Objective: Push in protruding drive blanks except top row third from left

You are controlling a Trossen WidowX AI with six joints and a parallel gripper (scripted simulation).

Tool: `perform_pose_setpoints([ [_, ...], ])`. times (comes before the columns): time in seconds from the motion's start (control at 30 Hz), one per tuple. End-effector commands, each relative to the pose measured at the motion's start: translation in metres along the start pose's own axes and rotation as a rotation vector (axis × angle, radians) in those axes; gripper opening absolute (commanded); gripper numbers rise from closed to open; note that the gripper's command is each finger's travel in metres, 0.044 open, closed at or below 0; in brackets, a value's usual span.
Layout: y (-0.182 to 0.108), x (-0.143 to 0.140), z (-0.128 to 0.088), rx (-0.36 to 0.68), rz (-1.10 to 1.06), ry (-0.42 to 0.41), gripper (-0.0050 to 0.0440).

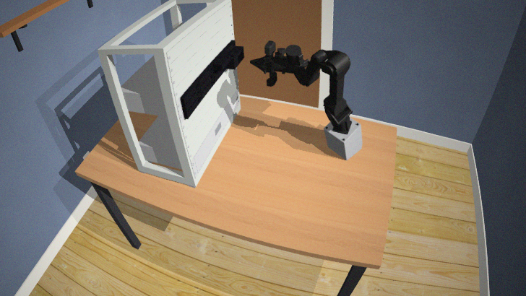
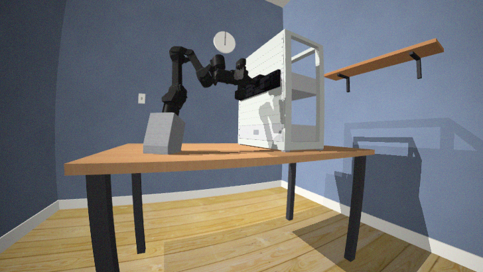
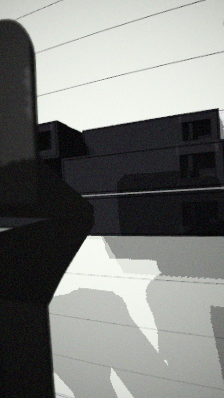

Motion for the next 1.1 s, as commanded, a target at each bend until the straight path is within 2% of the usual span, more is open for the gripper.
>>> perform_pose_setpoints([
  [0.0,0.007,-0.002,0.000,0.006,-0.003,0.014,0.0000],
  [0.37,0.009,-0.004,0.002,0.006,-0.003,0.014,0.0000],
  [0.57,0.009,-0.003,0.033,0.006,-0.003,0.014,0.0000],
  [0.63,0.009,-0.003,0.037,0.006,-0.003,0.014,0.0000],
  [1.07,0.009,-0.003,0.037,0.006,-0.003,0.014,0.0000],
])
Point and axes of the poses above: the point midway between the two fingers, 35 mm back from their tips, its own z axis out along the fingers, its own x axis across the jaws, y = z × x, the point moved 4 cm from there along -z, back along the fingers, and after that the axes turned 11 degrees about -z, right-handed, at the moved point
